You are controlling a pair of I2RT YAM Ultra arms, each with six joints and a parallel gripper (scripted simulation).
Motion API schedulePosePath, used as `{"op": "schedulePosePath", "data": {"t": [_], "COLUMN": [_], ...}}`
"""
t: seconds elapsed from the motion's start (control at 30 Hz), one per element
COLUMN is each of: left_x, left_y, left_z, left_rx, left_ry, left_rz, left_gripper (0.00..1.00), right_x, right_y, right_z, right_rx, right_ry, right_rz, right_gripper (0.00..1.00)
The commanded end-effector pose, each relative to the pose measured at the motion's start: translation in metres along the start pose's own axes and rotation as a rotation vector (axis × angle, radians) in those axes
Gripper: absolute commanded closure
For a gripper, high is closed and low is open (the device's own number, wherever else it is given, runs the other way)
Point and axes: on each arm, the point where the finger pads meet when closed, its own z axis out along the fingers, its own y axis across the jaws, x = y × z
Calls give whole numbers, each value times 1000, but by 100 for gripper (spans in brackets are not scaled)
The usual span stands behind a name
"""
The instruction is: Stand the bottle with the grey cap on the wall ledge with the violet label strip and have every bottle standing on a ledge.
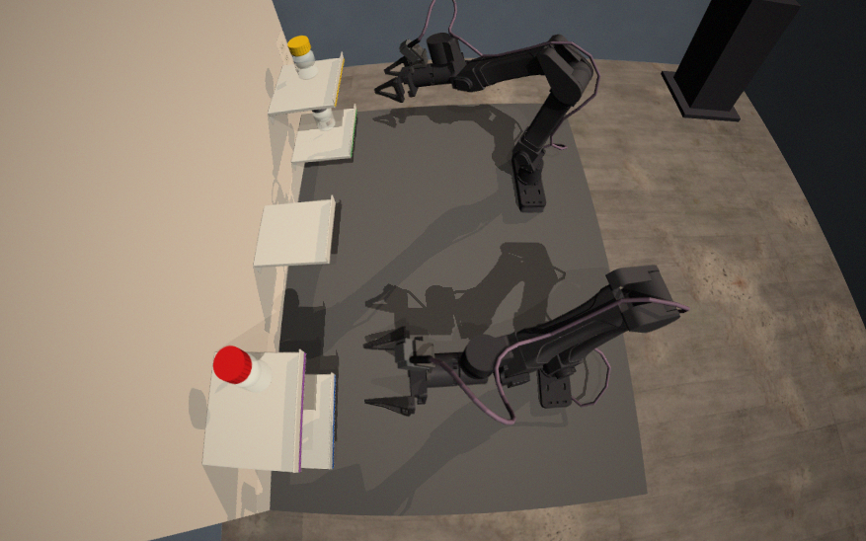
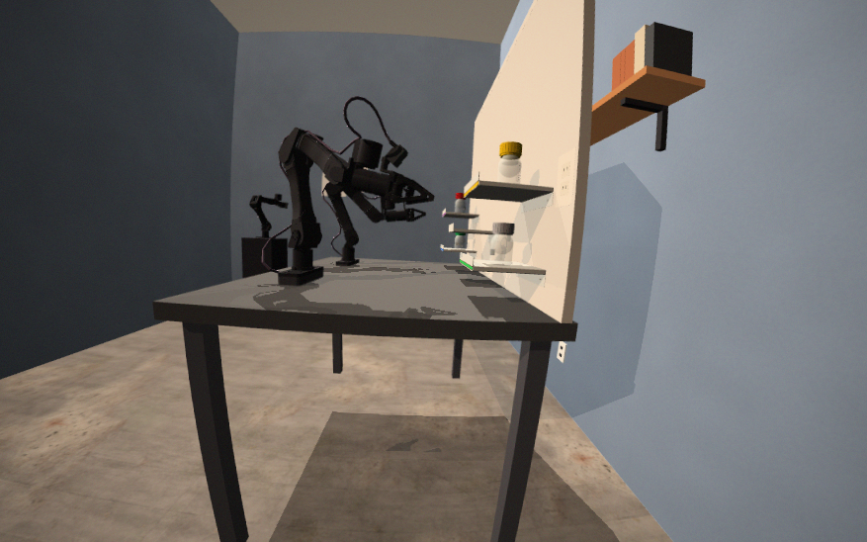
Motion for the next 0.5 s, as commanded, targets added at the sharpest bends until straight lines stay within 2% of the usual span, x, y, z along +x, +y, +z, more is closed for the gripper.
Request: {"op": "schedulePosePath", "data": {"t": [0.0,0.13,0.17,0.2,0.3,0.47], "left_x": [1,5,5,4,-8,-39], "left_y": [2,-12,-23,-34,-80,-193], "left_z": [4,13,18,24,42,56], "left_rx": [-2,28,54,81,188,429], "left_ry": [15,57,76,93,125,170], "left_rz": [7,-3,-7,-11,-18,-21], "left_gripper": [0,0,0,0,0,0], "right_x": [-2,-8,-12,-7,-13,-21], "right_y": [2,2,3,1,1,2], "right_z": [-1,-1,-1,0,5,34], "right_rx": [-9,-9,-17,-6,4,5], "right_ry": [-14,-25,-41,-36,-73,-156], "right_rz": [-3,-7,-14,-12,-30,-78], "right_gripper": [0,0,6,6,6,6]}}
